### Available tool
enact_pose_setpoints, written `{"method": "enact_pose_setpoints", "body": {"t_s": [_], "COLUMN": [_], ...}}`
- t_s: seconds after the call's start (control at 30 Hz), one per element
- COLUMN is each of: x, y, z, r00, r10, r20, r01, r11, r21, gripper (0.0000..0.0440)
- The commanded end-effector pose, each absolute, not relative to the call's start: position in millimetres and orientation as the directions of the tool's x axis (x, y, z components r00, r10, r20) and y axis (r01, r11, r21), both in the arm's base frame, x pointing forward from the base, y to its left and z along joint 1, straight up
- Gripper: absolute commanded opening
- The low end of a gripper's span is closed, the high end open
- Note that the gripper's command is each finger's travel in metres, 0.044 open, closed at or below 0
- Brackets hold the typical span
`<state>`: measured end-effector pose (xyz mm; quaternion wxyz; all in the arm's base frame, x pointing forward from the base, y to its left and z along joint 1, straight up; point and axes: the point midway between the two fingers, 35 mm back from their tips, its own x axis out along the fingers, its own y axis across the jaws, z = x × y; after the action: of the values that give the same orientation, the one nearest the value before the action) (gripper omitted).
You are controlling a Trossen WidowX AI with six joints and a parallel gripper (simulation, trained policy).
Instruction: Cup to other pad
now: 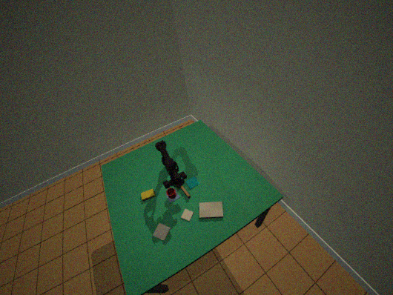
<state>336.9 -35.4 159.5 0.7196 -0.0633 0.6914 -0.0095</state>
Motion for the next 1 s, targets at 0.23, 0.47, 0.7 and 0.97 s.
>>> {"method": "enact_pose_setpoints", "body": {"t_s": [0.23,0.47,0.7,0.97], "x": [332.6,330.0,326.7,322.5], "y": [-56.4,-65.9,-70.7,-74.4], "z": [123.4,98.3,69.0,48.9], "r00": [-0.031,-0.065,-0.095,-0.114], "r10": [-0.105,-0.096,-0.079,-0.068], "r20": [-0.994,-0.993,-0.992,-0.991], "r01": [-0.134,-0.183,-0.261,-0.389], "r11": [0.986,0.98,0.964,0.921], "r21": [-0.1,-0.083,-0.052,-0.019], "gripper": [0.0161,0.0176,0.0184,0.0031]}}
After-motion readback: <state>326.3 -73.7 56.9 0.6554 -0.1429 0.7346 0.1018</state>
